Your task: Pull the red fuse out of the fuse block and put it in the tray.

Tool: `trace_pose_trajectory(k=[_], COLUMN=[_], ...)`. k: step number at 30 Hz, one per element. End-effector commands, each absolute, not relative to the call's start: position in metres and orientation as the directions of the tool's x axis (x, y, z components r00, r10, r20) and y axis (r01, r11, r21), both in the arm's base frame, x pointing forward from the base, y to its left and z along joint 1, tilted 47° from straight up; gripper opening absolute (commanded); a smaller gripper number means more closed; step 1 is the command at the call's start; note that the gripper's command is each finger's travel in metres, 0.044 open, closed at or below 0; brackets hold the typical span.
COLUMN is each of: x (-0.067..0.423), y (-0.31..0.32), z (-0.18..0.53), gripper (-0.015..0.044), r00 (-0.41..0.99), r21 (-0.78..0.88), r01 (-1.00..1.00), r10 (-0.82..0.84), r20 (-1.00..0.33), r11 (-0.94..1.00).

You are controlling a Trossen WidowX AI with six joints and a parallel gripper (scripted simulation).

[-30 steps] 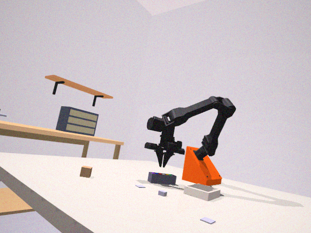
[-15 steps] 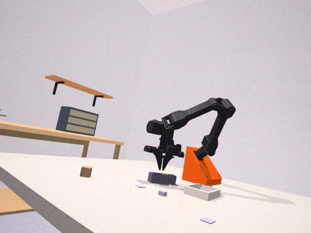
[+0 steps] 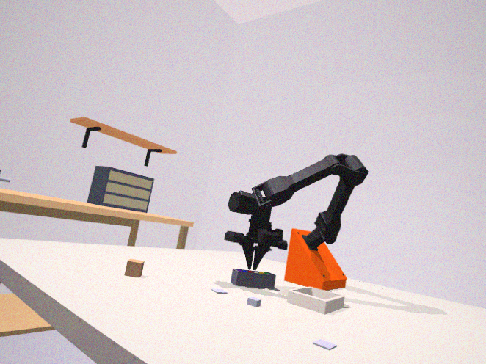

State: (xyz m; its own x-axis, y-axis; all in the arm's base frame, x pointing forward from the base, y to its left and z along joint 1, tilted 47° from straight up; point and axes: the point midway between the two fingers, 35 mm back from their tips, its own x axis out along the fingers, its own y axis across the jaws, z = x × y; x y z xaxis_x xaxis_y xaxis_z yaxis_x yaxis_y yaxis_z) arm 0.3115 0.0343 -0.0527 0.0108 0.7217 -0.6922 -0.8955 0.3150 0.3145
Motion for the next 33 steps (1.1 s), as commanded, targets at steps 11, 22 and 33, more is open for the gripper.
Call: trace_pose_trajectory(k=[11, 22, 33], x=[0.3114, 0.3114, 0.3114], y=[0.0395, 0.0432, 0.0418], z=[-0.0564, -0.0599, -0.0598], gripper=[0.0065, 0.0065, 0.0018], r00=[0.01, 0.01, 0.011], r21=[0.319, 0.32, 0.315], r01=[-0.893, -0.893, -0.895], r10=[0.725, 0.725, 0.722], r20=[-0.688, -0.688, -0.692], r11=[0.316, 0.316, 0.315])
